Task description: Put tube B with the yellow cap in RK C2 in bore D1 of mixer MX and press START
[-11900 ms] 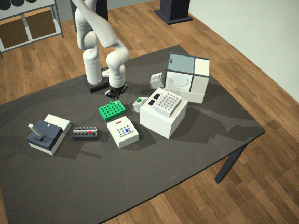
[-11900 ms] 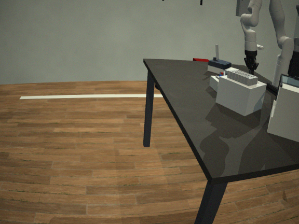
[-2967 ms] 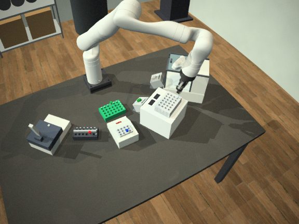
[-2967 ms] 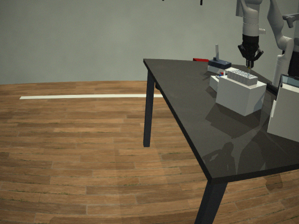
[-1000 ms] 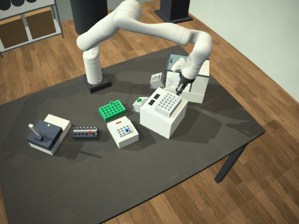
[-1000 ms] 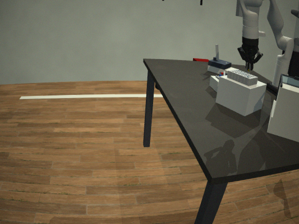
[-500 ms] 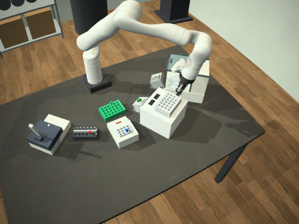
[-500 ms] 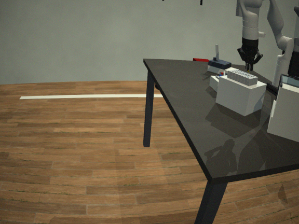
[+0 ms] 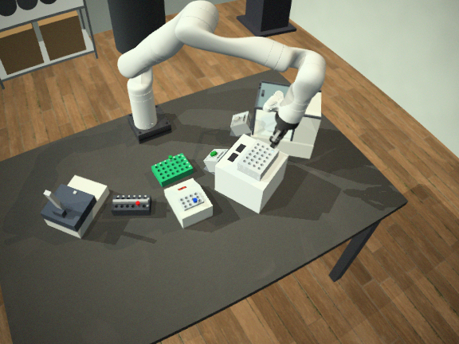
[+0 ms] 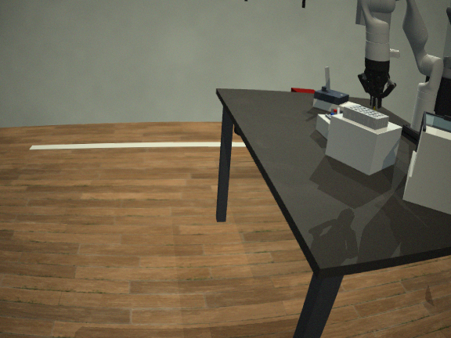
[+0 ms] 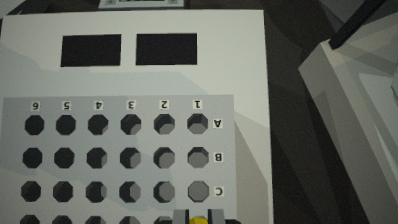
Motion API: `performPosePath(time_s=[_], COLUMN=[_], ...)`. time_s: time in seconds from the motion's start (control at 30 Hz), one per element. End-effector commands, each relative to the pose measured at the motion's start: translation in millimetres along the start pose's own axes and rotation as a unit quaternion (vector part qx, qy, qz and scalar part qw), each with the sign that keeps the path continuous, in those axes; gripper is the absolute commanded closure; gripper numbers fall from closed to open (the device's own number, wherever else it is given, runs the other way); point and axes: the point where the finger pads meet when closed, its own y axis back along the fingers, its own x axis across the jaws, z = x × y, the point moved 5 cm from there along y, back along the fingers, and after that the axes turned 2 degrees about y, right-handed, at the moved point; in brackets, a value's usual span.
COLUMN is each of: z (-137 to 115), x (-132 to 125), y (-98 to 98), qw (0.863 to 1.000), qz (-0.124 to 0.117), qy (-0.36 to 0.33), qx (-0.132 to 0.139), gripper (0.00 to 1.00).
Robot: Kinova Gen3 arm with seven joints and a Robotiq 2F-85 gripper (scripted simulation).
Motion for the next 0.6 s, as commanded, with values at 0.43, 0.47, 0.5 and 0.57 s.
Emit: performPosePath(time_s=[0.43, 0.47, 0.5, 0.57], z=[1.8, 1.9, 1.9, 2.0], x=[-3.1, -3.1, -3.1, -3.1], y=[-5.6, -5.9, -6.1, -6.7], qw=[1.0, 1.0, 1.0, 1.0], qz=[-0.003, -0.003, -0.003, -0.003], qy=[-0.004, -0.004, -0.004, -0.004], qx=[-0.002, -0.002, -0.002, -0.002], gripper=[0.9, 0.9, 0.9, 0.9])
